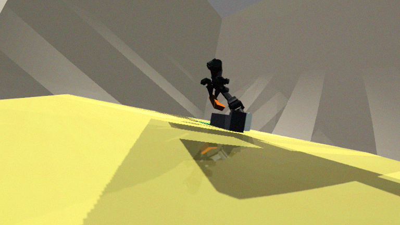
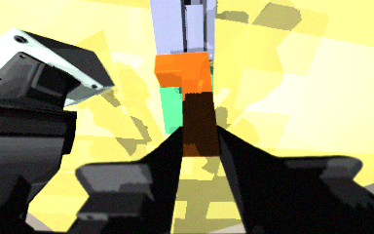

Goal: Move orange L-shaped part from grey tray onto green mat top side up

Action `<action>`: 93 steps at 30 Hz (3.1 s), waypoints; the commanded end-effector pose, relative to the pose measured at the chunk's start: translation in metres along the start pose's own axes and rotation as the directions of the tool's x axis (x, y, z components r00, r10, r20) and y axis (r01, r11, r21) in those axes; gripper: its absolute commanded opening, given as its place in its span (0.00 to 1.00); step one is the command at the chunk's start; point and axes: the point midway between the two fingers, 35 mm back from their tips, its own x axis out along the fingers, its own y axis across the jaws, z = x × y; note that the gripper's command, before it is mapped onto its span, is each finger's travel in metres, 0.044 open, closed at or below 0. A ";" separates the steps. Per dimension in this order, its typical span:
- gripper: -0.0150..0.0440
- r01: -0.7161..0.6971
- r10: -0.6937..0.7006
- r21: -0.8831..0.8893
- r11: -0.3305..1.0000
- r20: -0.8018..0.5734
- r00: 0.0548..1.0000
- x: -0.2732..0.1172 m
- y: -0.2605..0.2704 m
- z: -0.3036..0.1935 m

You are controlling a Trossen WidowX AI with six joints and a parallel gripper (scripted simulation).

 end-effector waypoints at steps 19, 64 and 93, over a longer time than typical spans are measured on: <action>0.25 0.000 0.000 -0.007 1.000 -0.006 1.000 0.001 0.000 -0.001; 0.25 -0.029 0.029 -0.001 1.000 -0.050 0.998 0.017 0.005 -0.028; 0.25 -0.059 0.059 -0.001 0.998 -0.098 0.993 0.060 0.006 -0.031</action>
